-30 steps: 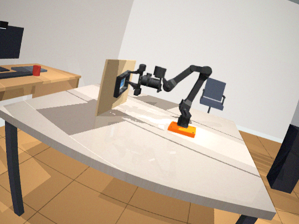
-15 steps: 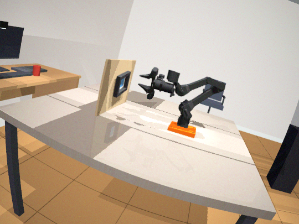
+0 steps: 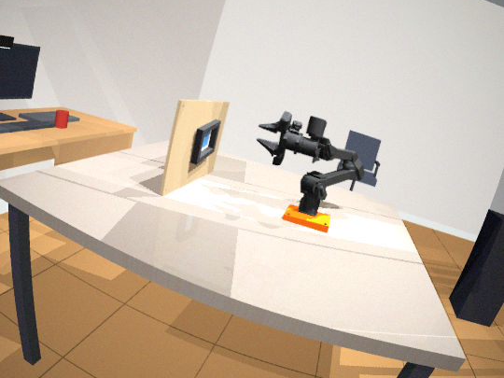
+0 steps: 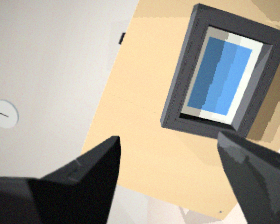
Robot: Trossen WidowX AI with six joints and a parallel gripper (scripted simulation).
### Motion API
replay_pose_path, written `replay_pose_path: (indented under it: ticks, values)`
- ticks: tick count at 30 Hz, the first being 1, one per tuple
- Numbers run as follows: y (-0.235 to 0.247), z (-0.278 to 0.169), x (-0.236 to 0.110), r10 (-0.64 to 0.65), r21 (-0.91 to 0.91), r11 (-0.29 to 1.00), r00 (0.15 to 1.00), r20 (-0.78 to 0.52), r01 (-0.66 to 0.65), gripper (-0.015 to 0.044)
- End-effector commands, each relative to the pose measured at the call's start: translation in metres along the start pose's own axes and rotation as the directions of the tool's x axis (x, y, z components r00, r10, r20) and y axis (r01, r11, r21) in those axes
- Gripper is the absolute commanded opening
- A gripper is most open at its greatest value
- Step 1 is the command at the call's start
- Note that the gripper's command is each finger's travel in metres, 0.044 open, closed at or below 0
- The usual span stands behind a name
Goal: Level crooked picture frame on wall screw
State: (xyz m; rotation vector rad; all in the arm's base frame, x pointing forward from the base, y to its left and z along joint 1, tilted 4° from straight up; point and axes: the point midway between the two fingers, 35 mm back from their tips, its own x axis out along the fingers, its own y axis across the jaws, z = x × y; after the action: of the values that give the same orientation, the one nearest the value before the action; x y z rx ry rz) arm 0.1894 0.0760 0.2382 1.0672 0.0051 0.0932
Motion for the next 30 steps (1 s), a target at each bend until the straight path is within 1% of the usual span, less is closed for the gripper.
replay_pose_path:
  ticks: [1, 5, 8, 30]
  values:
    - [-0.0022, 0.0099, -0.0161, -0.003, -0.027, 1.000, 1.000, 0.005, 0.003, 0.0260]
    - [-0.0010, 0.0064, -0.0121, 0.000, -0.018, 1.000, 1.000, 0.001, 0.000, 0.0260]
    - [-0.0022, 0.0099, -0.0161, -0.003, -0.027, 1.000, 1.000, 0.005, 0.003, 0.0260]
    - [-0.0022, 0.0099, -0.0161, -0.003, -0.027, 1.000, 1.000, 0.005, 0.003, 0.0260]
